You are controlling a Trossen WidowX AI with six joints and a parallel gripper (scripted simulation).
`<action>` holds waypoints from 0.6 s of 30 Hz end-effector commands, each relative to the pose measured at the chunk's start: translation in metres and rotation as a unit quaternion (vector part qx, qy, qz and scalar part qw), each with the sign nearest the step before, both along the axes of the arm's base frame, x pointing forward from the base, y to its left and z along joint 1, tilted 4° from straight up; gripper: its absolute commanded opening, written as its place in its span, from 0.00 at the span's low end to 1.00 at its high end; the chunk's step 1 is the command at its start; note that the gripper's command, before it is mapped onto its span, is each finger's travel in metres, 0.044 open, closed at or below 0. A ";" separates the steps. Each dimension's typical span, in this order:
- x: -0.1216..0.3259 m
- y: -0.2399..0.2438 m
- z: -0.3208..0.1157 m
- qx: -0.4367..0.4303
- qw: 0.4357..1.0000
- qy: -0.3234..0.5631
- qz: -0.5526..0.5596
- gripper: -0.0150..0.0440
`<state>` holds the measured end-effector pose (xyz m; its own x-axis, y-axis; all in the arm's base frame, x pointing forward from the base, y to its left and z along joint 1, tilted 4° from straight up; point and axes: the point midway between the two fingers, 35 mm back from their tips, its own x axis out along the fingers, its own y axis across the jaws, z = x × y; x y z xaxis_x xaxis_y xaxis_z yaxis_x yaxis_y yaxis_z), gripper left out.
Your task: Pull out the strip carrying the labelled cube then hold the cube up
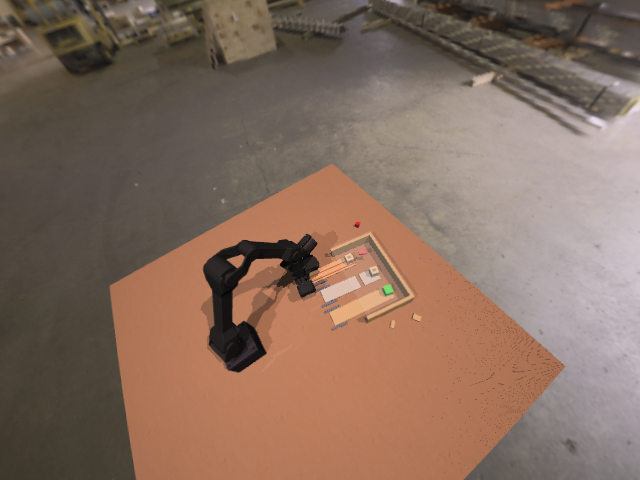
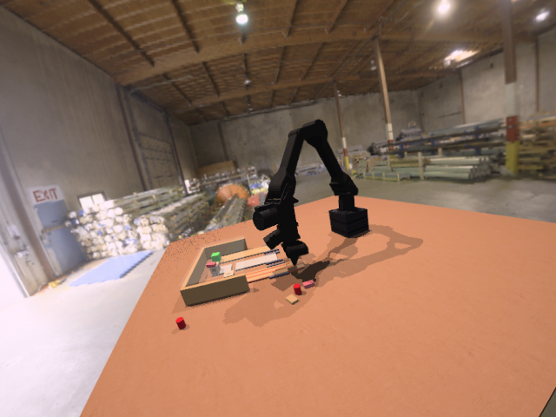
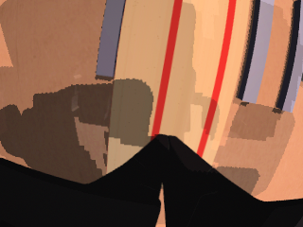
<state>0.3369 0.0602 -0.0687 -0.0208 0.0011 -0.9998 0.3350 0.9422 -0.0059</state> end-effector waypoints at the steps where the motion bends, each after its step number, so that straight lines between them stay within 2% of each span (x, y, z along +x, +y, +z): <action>1: -0.014 0.004 -0.004 0.002 1.000 0.011 -0.001 0.25; 18: -0.038 0.012 -0.003 0.002 1.000 0.012 -0.001 0.25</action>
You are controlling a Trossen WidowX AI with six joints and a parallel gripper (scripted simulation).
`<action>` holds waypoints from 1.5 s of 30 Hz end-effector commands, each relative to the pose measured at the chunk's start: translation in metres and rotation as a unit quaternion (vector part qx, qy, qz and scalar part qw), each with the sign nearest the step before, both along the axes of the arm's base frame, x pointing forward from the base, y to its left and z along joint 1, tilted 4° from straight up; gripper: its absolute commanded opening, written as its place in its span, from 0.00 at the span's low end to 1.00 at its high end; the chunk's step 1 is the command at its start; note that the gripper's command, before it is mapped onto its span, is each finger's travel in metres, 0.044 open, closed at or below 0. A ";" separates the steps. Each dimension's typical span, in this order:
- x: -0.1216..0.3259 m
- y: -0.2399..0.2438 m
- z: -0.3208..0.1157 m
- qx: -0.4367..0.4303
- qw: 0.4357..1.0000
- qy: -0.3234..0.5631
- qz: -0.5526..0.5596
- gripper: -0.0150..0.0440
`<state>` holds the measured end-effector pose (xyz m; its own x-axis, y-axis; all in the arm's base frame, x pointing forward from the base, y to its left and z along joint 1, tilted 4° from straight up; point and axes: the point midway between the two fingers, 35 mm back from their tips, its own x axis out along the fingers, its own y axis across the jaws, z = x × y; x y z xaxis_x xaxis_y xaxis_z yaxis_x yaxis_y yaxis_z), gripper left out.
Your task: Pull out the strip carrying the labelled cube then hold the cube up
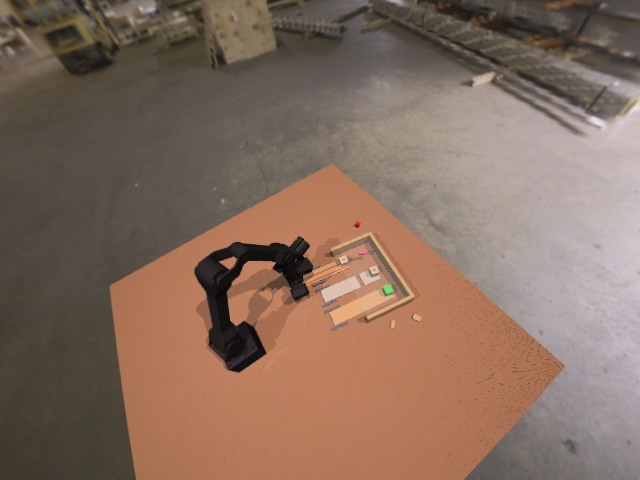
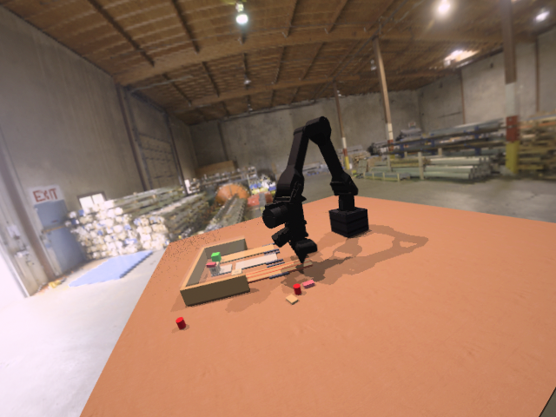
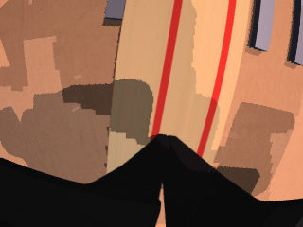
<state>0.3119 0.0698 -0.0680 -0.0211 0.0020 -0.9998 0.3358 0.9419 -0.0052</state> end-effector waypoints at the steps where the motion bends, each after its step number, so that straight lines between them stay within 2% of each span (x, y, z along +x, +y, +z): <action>1: -0.014 0.003 -0.004 0.002 1.000 0.012 -0.001 0.25; 45: -0.073 0.025 -0.002 0.002 1.000 0.014 -0.001 0.25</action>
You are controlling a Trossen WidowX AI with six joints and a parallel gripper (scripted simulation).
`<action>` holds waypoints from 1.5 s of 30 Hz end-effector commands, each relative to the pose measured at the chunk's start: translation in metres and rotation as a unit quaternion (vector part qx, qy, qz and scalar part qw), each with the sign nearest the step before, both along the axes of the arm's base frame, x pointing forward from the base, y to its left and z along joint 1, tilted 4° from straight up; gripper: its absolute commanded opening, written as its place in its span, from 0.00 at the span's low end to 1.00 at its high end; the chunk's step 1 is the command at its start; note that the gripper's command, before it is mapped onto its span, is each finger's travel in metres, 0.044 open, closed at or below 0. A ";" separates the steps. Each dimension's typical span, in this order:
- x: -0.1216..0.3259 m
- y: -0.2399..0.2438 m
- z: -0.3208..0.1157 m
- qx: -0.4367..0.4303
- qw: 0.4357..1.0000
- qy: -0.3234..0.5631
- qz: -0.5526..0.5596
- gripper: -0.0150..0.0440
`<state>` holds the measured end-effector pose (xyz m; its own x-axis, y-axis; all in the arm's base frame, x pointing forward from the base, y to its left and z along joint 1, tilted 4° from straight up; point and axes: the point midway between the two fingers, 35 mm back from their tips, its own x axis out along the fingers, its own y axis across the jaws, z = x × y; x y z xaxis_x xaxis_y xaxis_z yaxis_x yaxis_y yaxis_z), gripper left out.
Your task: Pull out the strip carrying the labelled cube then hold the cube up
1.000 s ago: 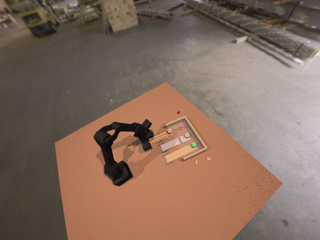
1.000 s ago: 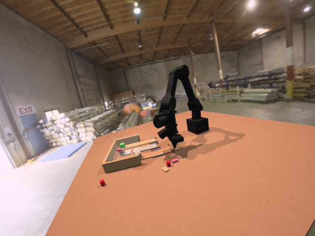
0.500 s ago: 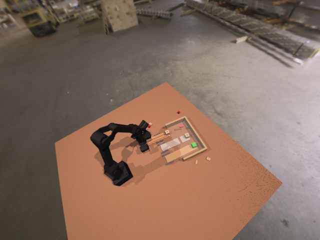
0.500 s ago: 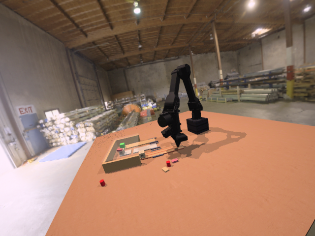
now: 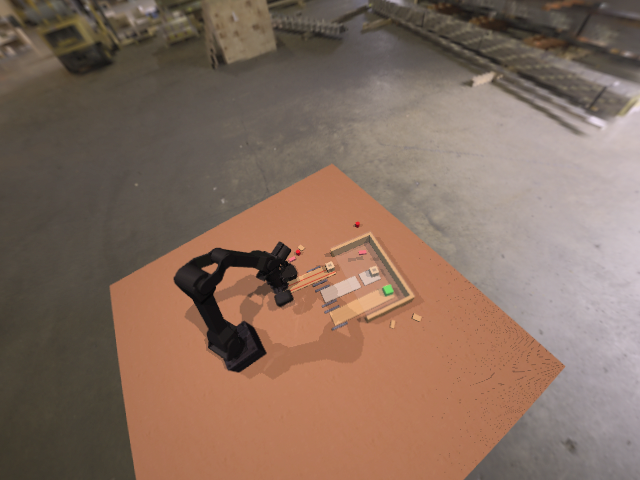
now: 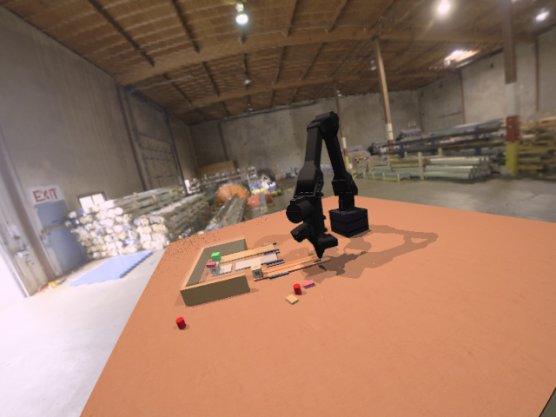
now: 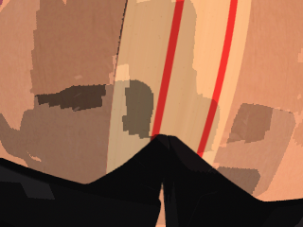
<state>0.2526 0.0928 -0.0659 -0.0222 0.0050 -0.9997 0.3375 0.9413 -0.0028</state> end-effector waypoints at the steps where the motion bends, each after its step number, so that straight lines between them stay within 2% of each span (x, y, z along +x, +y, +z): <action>1: -0.015 0.002 -0.004 0.001 1.000 0.014 0.000 0.25; 45: -0.024 0.006 -0.003 0.001 1.000 0.014 0.000 0.25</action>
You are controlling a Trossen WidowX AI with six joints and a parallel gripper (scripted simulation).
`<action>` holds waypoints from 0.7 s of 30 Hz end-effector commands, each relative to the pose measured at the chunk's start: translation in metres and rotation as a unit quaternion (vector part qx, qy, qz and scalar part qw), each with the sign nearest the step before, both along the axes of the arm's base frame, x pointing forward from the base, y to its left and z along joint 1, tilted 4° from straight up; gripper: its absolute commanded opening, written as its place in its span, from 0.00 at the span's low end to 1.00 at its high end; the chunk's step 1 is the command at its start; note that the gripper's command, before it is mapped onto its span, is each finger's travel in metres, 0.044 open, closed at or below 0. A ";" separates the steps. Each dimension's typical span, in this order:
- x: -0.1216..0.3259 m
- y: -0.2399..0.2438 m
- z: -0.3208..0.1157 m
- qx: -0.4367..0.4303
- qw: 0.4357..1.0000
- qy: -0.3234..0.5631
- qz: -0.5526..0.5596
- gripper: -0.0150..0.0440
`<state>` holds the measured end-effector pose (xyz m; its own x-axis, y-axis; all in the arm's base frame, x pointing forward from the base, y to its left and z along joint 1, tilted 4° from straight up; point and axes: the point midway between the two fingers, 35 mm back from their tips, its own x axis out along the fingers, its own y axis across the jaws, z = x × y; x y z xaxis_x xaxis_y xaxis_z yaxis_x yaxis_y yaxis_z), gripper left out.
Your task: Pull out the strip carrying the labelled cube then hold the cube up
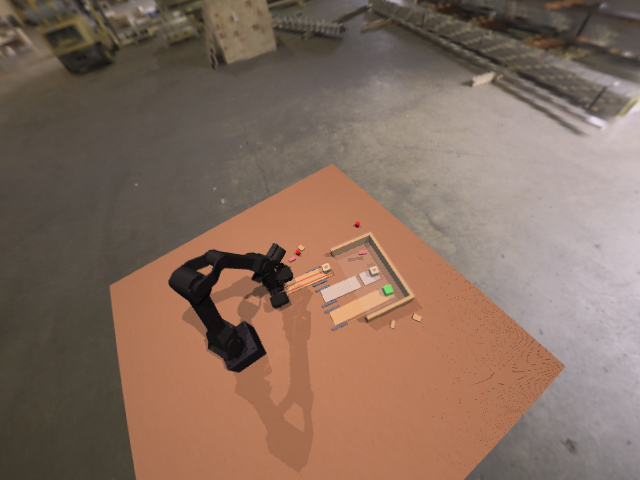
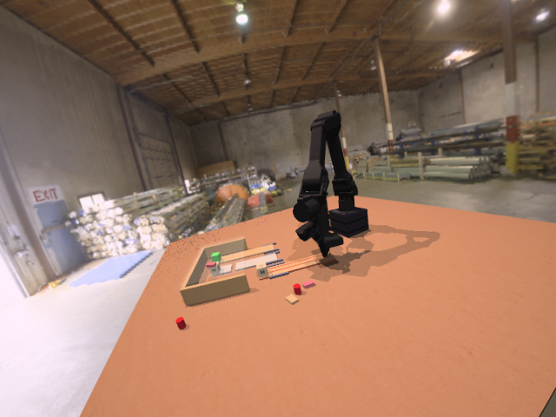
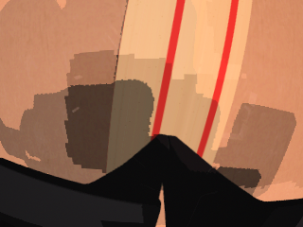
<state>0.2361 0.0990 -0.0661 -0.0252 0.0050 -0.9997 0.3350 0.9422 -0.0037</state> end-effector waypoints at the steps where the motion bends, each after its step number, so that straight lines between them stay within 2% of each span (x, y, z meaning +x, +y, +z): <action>1: -0.008 0.000 -0.003 0.001 1.000 0.012 -0.001 0.25; 6: 0.003 0.000 0.040 0.001 1.000 0.011 -0.001 0.25; 12: 0.003 -0.001 0.042 0.001 1.000 0.012 -0.001 0.25; 21: 0.036 -0.013 0.039 0.000 1.000 0.011 -0.014 0.65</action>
<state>0.2573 0.0900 -0.0286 -0.0530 0.0058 -0.9986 0.3630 0.9317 -0.0139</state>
